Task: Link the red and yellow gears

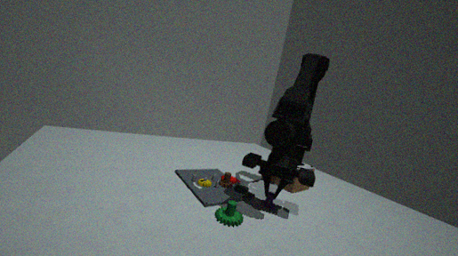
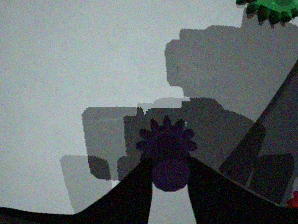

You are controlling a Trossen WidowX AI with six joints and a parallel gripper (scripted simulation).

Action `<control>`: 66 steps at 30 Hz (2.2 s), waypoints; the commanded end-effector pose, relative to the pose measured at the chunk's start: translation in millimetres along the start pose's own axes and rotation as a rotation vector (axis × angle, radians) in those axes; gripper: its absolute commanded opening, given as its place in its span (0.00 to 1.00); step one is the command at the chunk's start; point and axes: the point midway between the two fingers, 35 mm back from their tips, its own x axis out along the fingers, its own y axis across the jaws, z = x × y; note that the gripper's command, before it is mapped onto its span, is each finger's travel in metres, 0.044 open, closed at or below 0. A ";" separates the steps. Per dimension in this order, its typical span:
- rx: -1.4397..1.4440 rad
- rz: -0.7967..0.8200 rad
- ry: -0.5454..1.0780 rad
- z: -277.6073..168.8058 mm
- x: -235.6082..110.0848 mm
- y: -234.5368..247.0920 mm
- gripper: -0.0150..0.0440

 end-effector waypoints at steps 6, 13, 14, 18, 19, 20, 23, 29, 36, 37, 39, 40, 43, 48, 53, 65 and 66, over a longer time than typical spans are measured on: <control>-0.002 -0.001 -0.021 10.4 -26.1 -0.6 0.25; -0.002 -0.001 -0.022 13.1 -45.5 -0.7 0.25; -0.002 -0.001 -0.022 13.4 -48.4 -0.6 0.25; -0.002 -0.001 -0.022 14.0 -59.8 -0.5 0.25; -0.002 -0.001 -0.022 14.1 -62.7 -0.5 0.25; -0.002 -0.001 -0.022 14.1 -65.5 -0.4 0.25; -0.002 -0.001 -0.022 14.1 -74.3 -0.2 0.25; -0.002 -0.001 -0.022 12.9 -91.9 0.3 0.25; -0.002 -0.001 -0.022 10.0 -112.6 1.1 0.25; -0.002 -0.001 -0.022 9.4 -115.6 1.3 0.25; -0.002 -0.001 -0.022 8.1 -121.6 1.6 0.25; -0.002 -0.001 -0.022 7.5 -124.6 1.7 0.25; -0.002 -0.001 -0.021 5.2 -133.5 2.2 0.25; -0.002 -0.001 -0.021 3.1 -140.9 2.7 0.25; 0.006 -0.003 -0.022 4.6 -138.8 -1.8 0.25; 0.016 -0.007 -0.022 12.5 -125.9 -27.4 0.25; 0.017 -0.007 -0.022 12.8 -124.8 -29.5 0.25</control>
